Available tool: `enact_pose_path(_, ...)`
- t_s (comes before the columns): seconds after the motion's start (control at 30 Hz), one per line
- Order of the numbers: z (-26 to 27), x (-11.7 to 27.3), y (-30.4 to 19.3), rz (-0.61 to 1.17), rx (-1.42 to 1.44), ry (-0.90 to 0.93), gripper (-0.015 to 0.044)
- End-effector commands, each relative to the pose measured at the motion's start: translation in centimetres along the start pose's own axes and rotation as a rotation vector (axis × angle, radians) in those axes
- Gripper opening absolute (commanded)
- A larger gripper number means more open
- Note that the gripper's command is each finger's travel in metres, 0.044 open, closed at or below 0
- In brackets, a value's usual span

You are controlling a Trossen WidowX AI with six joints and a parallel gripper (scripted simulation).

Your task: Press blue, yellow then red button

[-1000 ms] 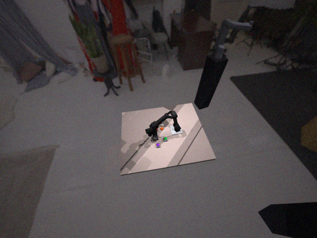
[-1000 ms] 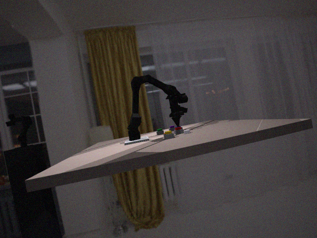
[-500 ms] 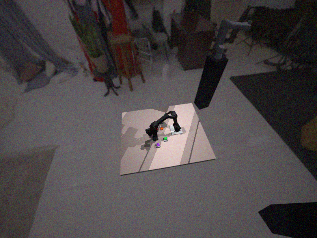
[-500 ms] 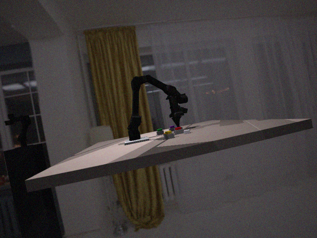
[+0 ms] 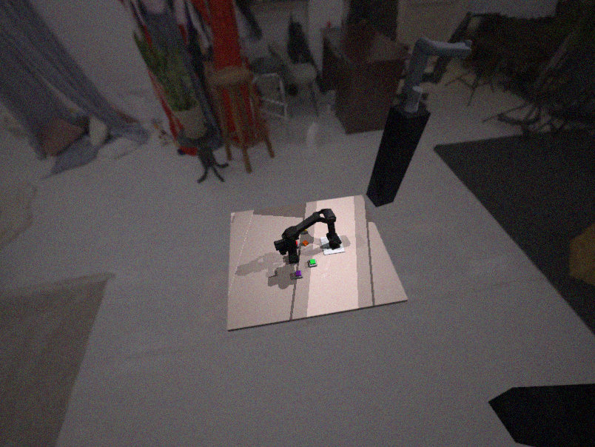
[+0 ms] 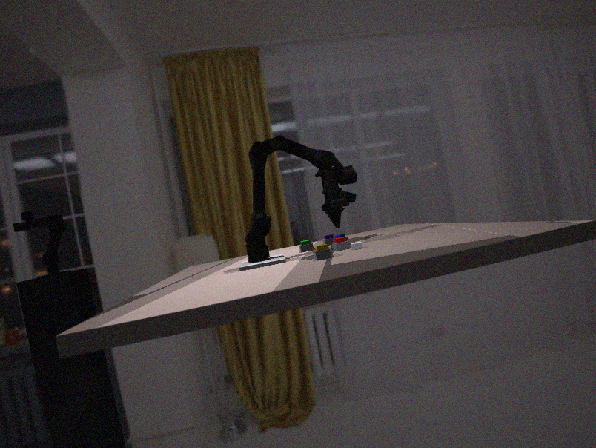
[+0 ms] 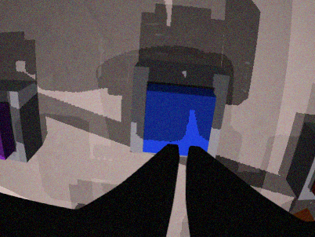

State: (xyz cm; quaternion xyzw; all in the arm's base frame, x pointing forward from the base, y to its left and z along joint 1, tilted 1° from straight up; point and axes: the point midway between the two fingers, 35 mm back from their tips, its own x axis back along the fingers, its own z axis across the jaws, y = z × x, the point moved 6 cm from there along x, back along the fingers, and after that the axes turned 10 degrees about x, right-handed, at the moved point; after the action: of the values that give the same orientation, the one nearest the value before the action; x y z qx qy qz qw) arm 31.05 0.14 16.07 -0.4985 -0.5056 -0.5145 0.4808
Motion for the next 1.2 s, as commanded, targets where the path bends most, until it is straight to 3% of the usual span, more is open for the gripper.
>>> enact_pose_path(0.0, 0.0, 3.0, 0.2, -0.009, -0.002, 0.004, 0.002)
enact_pose_path(0.1, 0.0, 5.9, 0.1, -0.008, -0.003, 0.004, 0.002)
enact_pose_path(0.27, -0.2, 6.1, 0.0, -0.008, -0.003, 0.003, 0.002)
enact_pose_path(0.5, -9.0, 6.2, -3.2, -0.008, 0.002, -0.021, 0.002)
enact_pose_path(0.8, -18.0, 6.2, -11.3, 0.006, -0.001, -0.02, 0.002)
enact_pose_path(0.93, -20.1, 6.2, -14.9, 0.008, -0.002, -0.019, 0.002)
enact_pose_path(1.17, -20.4, 4.4, -15.1, 0.008, 0.0, -0.022, 0.002)
